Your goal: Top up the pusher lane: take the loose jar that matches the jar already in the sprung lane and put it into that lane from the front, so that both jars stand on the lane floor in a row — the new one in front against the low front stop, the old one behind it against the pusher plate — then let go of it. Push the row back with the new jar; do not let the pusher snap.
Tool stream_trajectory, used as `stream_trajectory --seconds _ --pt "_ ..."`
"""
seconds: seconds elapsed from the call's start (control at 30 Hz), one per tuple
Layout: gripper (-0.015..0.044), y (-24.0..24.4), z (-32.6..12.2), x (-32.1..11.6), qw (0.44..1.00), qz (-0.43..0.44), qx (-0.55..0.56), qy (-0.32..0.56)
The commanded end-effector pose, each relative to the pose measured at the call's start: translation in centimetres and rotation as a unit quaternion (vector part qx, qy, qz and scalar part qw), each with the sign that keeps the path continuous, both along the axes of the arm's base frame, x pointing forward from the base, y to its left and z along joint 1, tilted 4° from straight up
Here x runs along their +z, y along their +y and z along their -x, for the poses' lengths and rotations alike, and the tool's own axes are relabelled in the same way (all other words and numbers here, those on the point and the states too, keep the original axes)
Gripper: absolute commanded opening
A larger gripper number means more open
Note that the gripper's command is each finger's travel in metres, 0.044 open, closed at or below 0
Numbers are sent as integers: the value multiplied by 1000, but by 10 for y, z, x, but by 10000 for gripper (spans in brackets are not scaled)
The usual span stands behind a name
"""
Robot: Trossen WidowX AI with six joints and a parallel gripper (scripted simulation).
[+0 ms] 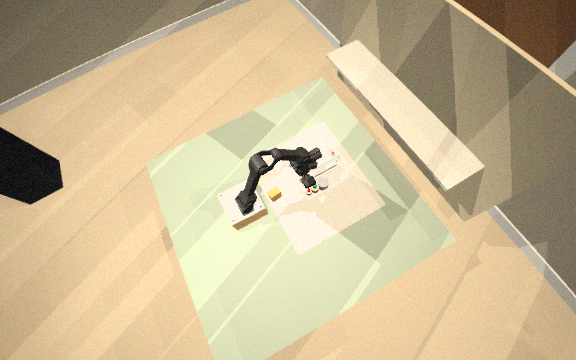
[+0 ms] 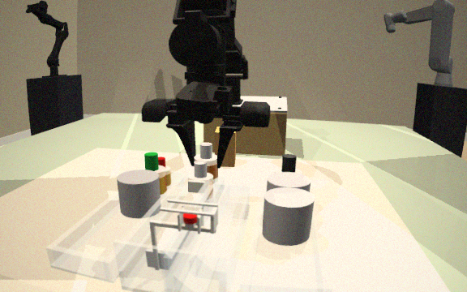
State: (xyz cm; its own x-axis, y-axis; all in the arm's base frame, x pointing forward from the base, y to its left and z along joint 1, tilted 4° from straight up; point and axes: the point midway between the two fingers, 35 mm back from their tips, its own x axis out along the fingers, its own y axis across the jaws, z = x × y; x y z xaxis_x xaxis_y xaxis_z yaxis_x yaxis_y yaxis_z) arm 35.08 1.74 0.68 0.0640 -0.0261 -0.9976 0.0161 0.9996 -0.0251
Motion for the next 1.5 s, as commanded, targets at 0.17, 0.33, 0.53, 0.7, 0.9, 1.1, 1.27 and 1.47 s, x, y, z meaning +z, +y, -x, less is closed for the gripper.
stream_trajectory --seconds 0.17,0.33,0.53,0.7,0.9,1.1,1.27,1.47 --pt "0 1 -9 0 1000 -3 2 -15" --pt "0 1 -9 -1 1000 -3 2 -15" --pt "0 1 -9 -3 1000 -3 2 -15" --pt "0 1 -9 -4 1000 -3 2 -15" --pt "0 1 -9 -6 1000 -3 2 -15" --pt "0 1 -9 -7 1000 -3 2 -15" --pt "0 0 -8 -9 1000 -3 2 -15" --pt "0 0 -8 -10 1000 -3 2 -15"
